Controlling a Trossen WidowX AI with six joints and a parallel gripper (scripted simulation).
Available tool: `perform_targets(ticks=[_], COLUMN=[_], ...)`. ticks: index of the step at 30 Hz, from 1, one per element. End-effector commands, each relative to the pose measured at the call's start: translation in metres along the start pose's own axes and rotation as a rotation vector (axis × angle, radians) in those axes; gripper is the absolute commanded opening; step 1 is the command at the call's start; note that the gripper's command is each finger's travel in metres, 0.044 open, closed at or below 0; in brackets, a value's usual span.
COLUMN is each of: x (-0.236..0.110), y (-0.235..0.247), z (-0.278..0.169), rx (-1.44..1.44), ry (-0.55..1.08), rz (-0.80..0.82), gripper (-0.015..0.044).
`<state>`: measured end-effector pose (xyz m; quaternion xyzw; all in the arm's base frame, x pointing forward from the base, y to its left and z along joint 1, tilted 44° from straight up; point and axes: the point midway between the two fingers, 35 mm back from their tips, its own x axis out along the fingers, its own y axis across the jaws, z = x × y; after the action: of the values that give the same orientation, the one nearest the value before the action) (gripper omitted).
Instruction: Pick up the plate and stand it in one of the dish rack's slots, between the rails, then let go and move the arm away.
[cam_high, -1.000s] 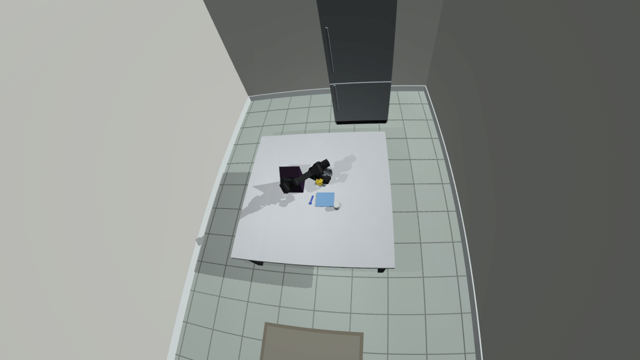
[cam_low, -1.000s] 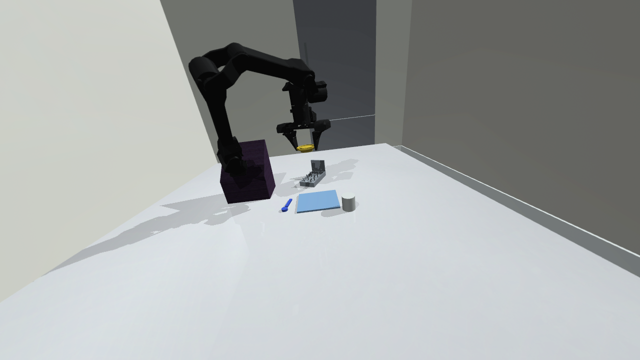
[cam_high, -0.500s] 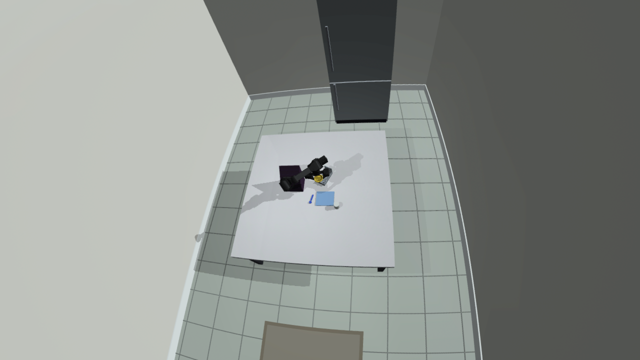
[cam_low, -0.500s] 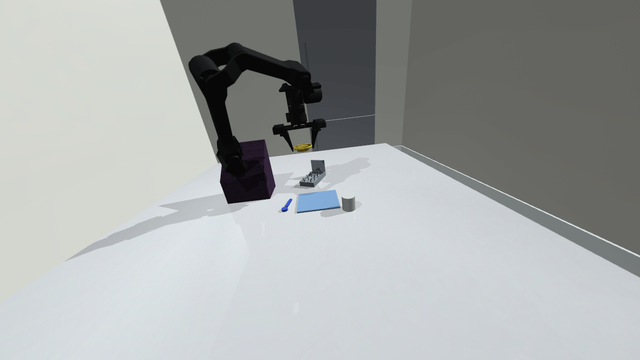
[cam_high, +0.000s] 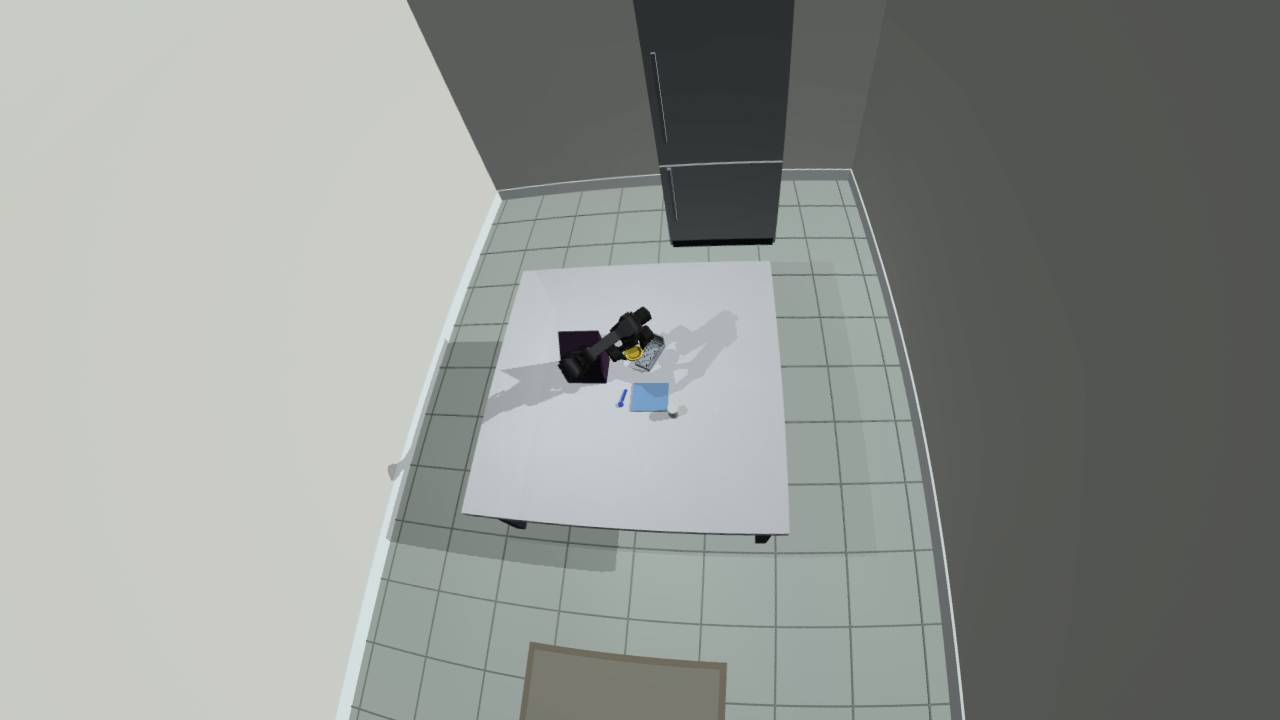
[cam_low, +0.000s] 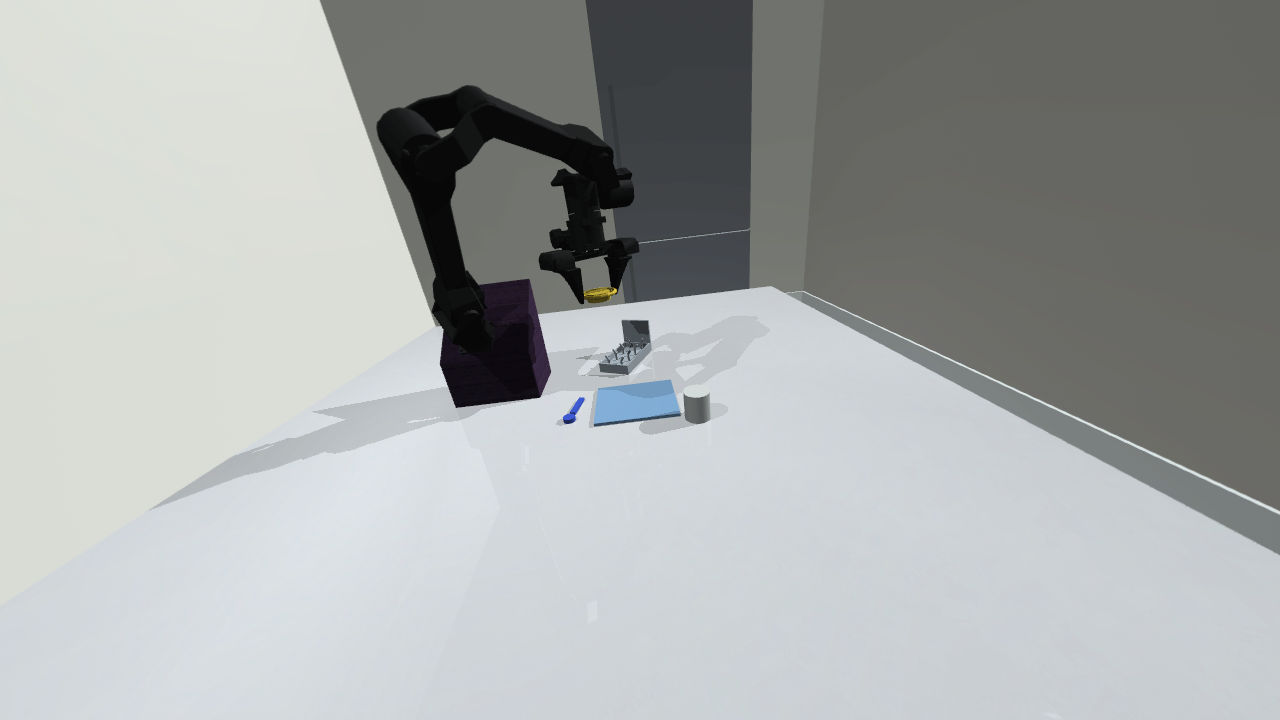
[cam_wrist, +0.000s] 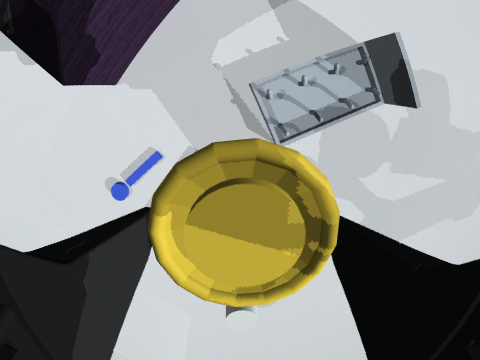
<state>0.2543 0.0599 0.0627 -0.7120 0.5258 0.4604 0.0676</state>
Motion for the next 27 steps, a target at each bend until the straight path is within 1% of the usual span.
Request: perform_targets(ticks=[1, 11, 19, 27], x=[0.002, 0.003, 0.005, 0.033], y=[0.002, 0.005, 0.005, 0.007], z=[0.009, 0.022, 0.023, 0.031], rx=[-0.158, -0.478, -0.476, -0.382], ry=[-0.002, -0.001, -0.016, -0.197], rz=[0.004, 0.007, 0.007, -0.007], gripper=[0.0, 0.0, 0.0, 0.0])
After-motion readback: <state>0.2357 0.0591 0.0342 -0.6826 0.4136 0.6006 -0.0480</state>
